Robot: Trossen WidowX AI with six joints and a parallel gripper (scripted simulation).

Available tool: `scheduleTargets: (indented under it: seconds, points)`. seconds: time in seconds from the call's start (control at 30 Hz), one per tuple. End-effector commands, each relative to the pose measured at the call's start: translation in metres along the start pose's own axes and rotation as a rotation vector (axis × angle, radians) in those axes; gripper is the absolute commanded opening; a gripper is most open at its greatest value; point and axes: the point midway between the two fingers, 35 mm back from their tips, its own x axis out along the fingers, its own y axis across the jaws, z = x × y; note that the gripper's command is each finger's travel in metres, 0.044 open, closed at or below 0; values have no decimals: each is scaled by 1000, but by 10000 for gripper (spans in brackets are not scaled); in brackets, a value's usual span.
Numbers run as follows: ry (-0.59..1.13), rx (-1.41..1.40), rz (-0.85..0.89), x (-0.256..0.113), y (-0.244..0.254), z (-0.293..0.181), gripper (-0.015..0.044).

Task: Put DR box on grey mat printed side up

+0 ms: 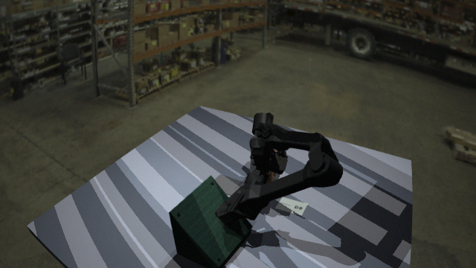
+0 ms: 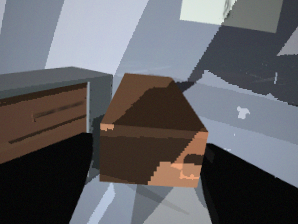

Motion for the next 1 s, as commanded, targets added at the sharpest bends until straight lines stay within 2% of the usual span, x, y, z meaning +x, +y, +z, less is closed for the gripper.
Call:
scheduleTargets:
  seconds: [0.0, 0.27, 0.97]
  points:
    - [0, 2, -1, 0, 0, 0, 242]
    - [1, 2, -24, 2, 4, -1, 242]
    - [1, 5, -271, 13, 39, -1, 242]
